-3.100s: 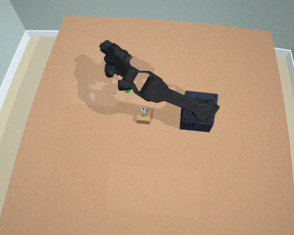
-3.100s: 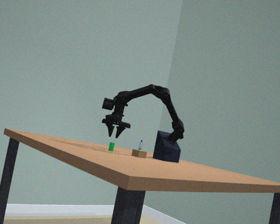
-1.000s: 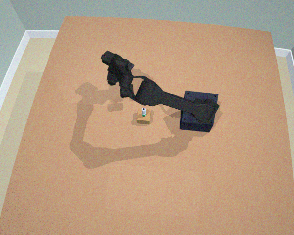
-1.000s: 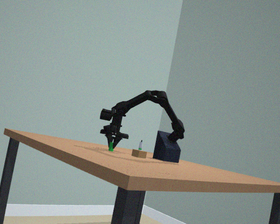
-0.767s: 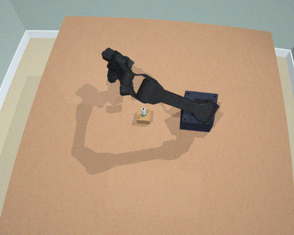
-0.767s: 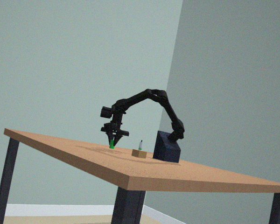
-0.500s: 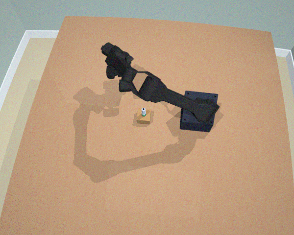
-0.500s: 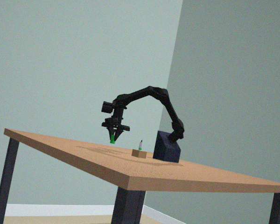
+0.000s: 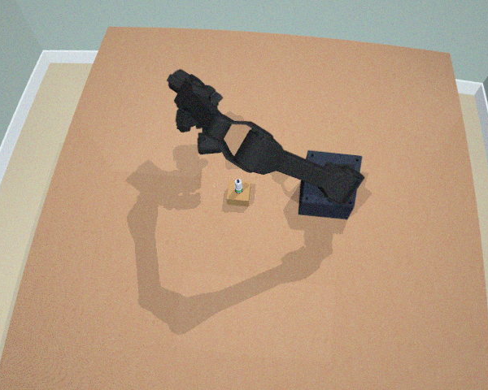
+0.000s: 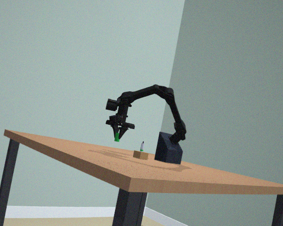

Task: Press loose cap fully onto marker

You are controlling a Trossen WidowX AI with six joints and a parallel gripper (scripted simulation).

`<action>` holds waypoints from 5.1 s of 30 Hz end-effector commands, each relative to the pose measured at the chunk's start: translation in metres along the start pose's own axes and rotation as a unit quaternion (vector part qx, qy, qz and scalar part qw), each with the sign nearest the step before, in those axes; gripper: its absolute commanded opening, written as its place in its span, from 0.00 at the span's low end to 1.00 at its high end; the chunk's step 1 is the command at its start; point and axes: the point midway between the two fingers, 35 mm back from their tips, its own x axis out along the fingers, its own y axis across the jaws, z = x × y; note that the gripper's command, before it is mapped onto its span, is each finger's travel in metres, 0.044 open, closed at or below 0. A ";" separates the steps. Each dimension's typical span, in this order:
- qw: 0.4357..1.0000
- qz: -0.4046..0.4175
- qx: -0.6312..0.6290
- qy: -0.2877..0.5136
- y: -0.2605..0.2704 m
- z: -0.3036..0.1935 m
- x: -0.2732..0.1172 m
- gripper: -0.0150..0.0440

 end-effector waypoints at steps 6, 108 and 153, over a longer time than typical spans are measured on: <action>1.000 -0.002 -0.002 0.002 0.026 -0.005 -0.014 0.25; 1.000 0.002 0.000 0.003 0.145 -0.065 0.012 0.25; 1.000 0.002 0.000 0.003 0.145 -0.065 0.012 0.25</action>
